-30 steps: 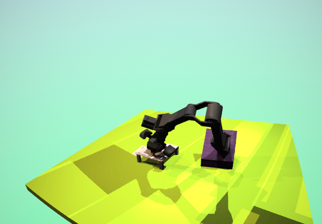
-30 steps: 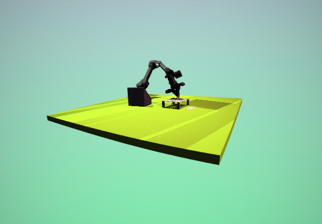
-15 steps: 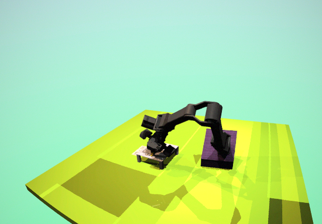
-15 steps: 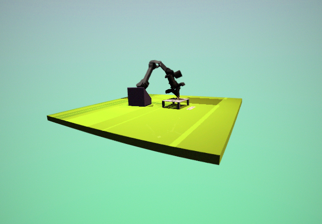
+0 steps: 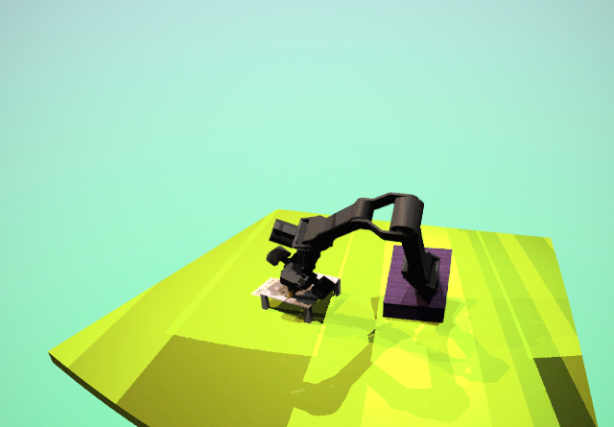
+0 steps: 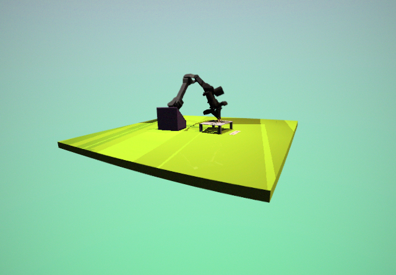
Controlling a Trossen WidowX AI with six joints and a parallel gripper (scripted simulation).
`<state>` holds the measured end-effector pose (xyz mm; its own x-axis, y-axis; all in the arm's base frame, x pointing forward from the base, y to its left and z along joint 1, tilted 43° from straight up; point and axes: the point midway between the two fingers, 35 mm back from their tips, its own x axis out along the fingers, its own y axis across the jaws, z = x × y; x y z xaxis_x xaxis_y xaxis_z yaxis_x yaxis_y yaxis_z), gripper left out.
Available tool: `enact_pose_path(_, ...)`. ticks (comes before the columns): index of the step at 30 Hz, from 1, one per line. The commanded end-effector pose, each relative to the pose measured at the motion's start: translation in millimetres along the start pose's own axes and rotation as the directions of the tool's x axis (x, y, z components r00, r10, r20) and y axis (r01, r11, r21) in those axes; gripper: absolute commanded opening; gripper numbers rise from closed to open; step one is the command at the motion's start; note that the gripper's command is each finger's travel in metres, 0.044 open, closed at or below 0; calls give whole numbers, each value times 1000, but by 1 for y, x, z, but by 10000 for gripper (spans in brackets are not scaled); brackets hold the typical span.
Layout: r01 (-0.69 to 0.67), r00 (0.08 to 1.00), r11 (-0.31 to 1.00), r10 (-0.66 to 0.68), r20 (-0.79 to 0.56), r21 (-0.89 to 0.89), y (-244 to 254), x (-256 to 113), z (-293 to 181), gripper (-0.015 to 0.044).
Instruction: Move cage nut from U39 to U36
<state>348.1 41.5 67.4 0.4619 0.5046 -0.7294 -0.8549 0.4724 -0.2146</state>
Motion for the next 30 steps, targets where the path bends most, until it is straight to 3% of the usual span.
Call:
enact_pose_path(1, -11, 1000, 1000, 11, 1, -3, 0, 1, -1, 26)
enact_pose_path(30, -40, 999, 999, 40, 1, -4, -1, 2, -1, 26)
